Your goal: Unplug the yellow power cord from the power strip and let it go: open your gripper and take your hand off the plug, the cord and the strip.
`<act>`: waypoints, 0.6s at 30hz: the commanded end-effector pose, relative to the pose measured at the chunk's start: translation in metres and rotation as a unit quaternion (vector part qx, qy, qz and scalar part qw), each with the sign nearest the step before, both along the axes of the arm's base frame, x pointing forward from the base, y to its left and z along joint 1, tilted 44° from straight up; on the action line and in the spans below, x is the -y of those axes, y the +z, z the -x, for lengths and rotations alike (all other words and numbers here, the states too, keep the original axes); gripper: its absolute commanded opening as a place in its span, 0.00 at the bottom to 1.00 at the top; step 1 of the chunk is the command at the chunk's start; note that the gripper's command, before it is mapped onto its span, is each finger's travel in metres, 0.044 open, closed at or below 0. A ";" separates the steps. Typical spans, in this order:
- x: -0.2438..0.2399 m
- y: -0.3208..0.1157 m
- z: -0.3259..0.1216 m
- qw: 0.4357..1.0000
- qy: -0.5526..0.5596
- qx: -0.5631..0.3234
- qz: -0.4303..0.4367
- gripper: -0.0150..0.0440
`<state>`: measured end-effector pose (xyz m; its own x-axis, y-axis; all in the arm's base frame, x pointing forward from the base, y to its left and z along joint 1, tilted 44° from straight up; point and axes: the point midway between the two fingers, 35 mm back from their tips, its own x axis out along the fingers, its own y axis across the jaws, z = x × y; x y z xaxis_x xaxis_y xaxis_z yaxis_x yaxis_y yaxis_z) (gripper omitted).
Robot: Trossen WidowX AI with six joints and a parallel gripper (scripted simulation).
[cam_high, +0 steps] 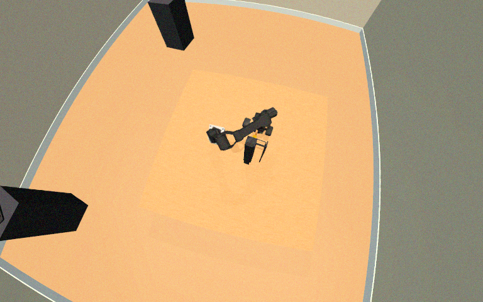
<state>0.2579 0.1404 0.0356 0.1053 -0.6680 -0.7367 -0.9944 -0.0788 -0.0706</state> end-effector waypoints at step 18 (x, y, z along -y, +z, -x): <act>-0.006 0.008 0.002 1.000 0.010 0.002 0.001 0.53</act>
<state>0.2543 0.1451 0.0411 0.1152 -0.6696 -0.7338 -0.9929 -0.0997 -0.0649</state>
